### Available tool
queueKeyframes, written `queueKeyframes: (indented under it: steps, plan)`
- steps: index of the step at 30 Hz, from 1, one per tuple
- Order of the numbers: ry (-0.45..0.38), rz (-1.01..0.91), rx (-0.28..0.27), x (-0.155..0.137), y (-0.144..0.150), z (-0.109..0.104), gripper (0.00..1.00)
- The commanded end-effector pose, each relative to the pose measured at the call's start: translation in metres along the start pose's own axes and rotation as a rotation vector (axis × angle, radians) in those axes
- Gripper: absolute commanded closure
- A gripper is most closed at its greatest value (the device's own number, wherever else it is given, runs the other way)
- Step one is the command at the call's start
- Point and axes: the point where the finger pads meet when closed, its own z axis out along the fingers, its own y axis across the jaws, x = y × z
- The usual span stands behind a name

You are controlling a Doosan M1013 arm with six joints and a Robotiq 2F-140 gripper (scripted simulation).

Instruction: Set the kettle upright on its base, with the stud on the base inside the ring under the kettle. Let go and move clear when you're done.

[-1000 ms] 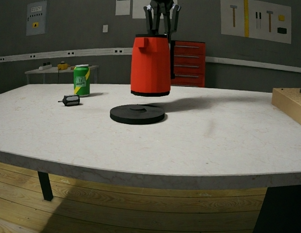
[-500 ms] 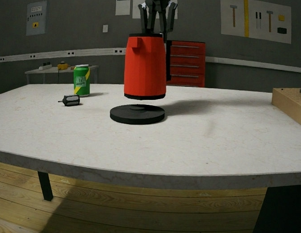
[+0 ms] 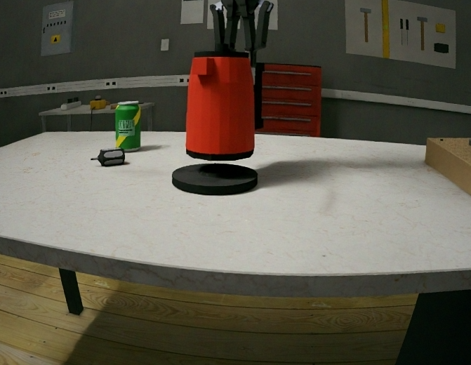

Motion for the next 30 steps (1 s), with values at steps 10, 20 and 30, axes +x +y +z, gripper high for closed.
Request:
queueKeyframes:
  steps: [10,20,30]
  plan:
    - [-0.001,0.000,0.001,-0.014,0.002,-0.001,0.90]
    - [-0.001,0.000,0.001,-0.020,0.003,-0.001,0.90]
    - [-0.001,0.000,0.001,-0.023,0.003,-0.001,0.90]
